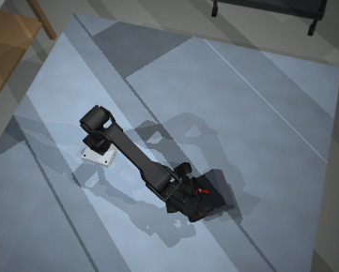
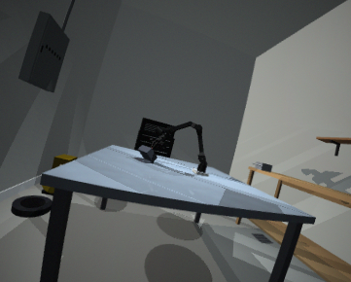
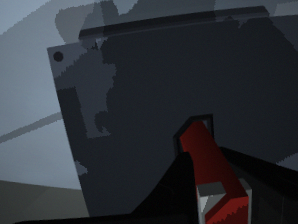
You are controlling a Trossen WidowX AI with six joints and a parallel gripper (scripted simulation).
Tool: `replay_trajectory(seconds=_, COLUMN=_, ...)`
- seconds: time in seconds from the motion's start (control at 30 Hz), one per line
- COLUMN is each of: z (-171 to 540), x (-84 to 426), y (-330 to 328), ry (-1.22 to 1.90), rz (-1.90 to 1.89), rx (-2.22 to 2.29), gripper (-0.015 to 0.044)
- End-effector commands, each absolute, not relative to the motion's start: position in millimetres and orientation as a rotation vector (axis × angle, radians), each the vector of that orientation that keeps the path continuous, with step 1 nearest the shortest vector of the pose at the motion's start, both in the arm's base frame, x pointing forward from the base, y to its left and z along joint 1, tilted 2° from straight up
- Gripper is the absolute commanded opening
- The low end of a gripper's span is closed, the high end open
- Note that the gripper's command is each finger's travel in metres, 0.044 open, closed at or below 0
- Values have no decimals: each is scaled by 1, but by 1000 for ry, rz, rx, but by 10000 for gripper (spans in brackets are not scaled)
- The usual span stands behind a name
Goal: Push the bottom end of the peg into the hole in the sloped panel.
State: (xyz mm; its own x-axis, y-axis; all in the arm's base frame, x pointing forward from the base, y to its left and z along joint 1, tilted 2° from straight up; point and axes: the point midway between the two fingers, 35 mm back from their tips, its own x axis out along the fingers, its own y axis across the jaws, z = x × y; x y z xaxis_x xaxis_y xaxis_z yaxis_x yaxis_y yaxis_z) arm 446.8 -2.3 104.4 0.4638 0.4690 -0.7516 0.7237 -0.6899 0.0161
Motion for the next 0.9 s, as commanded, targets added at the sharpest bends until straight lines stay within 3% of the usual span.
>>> replay_trajectory(seconds=0.0, z=105, x=447, y=-2, ry=1011, rz=-1070, rx=2384, gripper=79)
replay_trajectory(seconds=0.47, z=109, x=445, y=-6, ry=1011, rz=-1072, rx=2383, gripper=440)
replay_trajectory(seconds=0.87, z=130, x=433, y=-21, ry=1012, rz=-1083, rx=2380, gripper=440)
